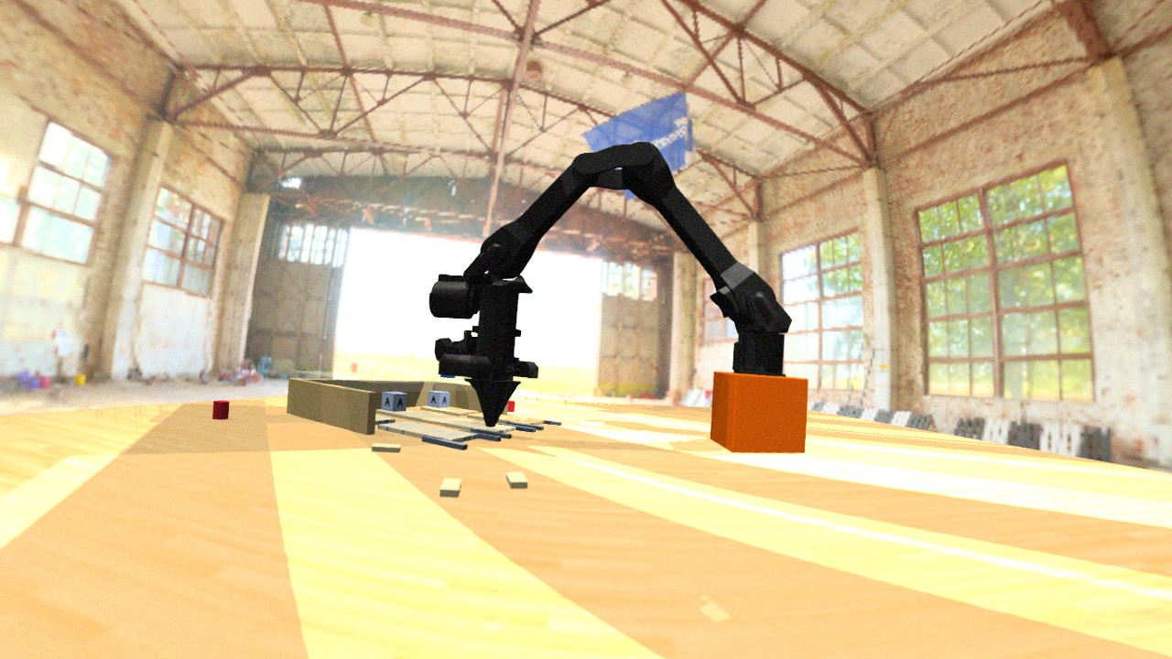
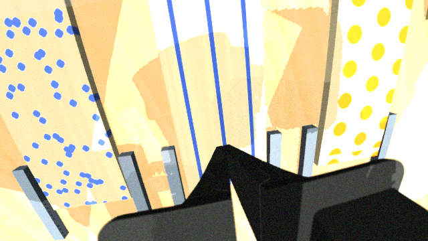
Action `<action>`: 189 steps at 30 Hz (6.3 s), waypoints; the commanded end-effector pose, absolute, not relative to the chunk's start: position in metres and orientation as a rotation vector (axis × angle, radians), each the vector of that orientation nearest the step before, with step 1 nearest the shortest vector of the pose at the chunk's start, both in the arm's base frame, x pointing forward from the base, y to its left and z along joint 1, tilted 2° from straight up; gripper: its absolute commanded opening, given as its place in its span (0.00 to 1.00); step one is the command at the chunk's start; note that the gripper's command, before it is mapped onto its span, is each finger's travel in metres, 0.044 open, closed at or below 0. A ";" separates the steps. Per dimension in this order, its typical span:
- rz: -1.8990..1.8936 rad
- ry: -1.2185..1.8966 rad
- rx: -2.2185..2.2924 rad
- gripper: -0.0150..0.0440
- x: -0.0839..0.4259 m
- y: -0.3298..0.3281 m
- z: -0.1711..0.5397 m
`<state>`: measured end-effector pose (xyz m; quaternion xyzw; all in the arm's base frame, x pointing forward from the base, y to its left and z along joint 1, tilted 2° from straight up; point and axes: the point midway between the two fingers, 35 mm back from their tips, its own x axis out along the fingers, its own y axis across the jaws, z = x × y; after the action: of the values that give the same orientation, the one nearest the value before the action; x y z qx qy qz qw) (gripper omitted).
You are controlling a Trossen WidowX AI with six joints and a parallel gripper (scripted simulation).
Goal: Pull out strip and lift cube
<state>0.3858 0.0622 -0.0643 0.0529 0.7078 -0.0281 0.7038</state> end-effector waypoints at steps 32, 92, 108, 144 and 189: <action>-0.068 1.575 0.118 0.25 0.351 0.068 -0.068; -0.067 1.582 0.119 0.25 0.261 0.081 -0.070; -0.067 1.584 0.119 0.25 0.238 0.085 -0.070; -0.067 1.587 0.120 0.25 0.199 0.090 -0.070; -0.133 1.582 0.184 0.48 0.234 0.088 -0.024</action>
<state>0.2200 0.0900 -0.0254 0.0651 0.7109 -0.0436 0.6989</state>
